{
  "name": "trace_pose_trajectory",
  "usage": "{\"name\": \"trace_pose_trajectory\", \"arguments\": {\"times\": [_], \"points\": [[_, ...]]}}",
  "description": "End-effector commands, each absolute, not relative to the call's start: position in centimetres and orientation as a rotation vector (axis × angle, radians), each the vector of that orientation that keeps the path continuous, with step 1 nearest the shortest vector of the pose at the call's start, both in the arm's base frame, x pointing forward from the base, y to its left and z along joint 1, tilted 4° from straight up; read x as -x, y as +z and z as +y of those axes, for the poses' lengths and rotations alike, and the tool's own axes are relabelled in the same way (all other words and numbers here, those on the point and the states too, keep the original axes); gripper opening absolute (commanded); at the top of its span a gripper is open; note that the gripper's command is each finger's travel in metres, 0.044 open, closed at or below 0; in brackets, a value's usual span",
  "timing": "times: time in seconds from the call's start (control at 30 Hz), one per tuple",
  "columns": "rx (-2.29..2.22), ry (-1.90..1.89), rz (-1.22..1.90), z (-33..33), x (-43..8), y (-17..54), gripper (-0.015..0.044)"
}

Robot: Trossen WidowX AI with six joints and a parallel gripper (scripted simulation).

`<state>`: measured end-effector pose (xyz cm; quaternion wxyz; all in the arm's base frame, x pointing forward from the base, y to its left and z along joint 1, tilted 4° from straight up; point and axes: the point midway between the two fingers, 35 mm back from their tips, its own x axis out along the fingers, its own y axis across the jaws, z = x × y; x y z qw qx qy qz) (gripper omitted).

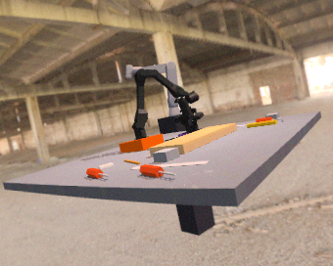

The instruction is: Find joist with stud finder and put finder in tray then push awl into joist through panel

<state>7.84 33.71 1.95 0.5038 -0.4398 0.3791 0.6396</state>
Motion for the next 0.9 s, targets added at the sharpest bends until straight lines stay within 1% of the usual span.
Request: {"name": "trace_pose_trajectory", "arguments": {"times": [0.0, 0.1, 0.23, 0.37, 0.43, 0.47, 0.53, 0.63, 0.87], "points": [[1.062, 1.544, 0.915, 33.7, -7.8, 2.0, 0.0263], [1.062, 1.544, 0.915, 33.8, -7.9, 2.3, 0.0341], [1.062, 1.544, 0.914, 34.0, -8.2, 5.8, 0.0440], [1.062, 1.544, 0.915, 33.3, -8.3, 11.3, 0.0440], [1.062, 1.544, 0.915, 33.2, -8.3, 11.6, 0.0440], [1.055, 1.530, 0.916, 33.5, -8.7, 10.2, 0.0440], [1.033, 1.469, 0.954, 32.5, -10.9, 9.7, 0.0440], [0.979, 1.331, 1.039, 29.8, -15.4, 8.7, 0.0440], [0.828, 1.019, 1.231, 21.0, -23.7, 6.5, 0.0440]]}}
